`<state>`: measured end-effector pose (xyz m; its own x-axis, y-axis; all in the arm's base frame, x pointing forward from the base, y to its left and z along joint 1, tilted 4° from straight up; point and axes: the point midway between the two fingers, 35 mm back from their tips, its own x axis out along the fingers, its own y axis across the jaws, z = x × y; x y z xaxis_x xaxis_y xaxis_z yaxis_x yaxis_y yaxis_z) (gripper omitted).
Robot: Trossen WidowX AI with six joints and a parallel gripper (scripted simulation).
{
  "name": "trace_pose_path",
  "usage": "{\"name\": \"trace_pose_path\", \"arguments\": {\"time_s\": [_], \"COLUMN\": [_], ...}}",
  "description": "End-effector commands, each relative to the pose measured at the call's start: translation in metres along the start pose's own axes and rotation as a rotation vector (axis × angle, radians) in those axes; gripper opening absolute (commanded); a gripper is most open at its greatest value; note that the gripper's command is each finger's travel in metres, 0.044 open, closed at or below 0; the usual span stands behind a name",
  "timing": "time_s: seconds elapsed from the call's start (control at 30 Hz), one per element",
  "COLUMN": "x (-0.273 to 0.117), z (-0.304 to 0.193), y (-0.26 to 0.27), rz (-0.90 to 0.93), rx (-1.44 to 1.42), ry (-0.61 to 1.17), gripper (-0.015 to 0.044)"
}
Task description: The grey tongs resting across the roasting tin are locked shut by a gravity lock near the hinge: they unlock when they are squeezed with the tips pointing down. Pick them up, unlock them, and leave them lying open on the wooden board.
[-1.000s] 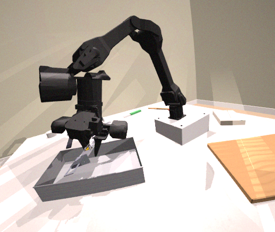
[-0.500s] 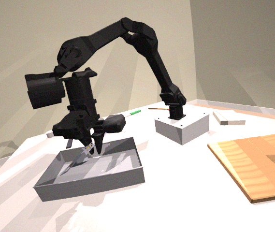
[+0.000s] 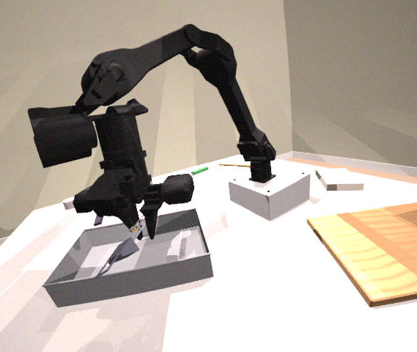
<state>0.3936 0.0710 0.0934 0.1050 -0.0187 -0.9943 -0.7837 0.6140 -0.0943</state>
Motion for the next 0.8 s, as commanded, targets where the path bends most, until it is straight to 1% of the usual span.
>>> {"name": "trace_pose_path", "arguments": {"time_s": [0.0,0.37,0.77], "x": [-0.002,-0.009,-0.017], "z": [0.016,0.054,0.081], "y": [0.022,0.086,0.161], "rz": [0.003,0.015,0.022], "rx": [-0.063,-0.254,-0.469], "ry": [0.001,-0.007,-0.010], "gripper": [-0.0150,-0.0150,-0.0150]}}
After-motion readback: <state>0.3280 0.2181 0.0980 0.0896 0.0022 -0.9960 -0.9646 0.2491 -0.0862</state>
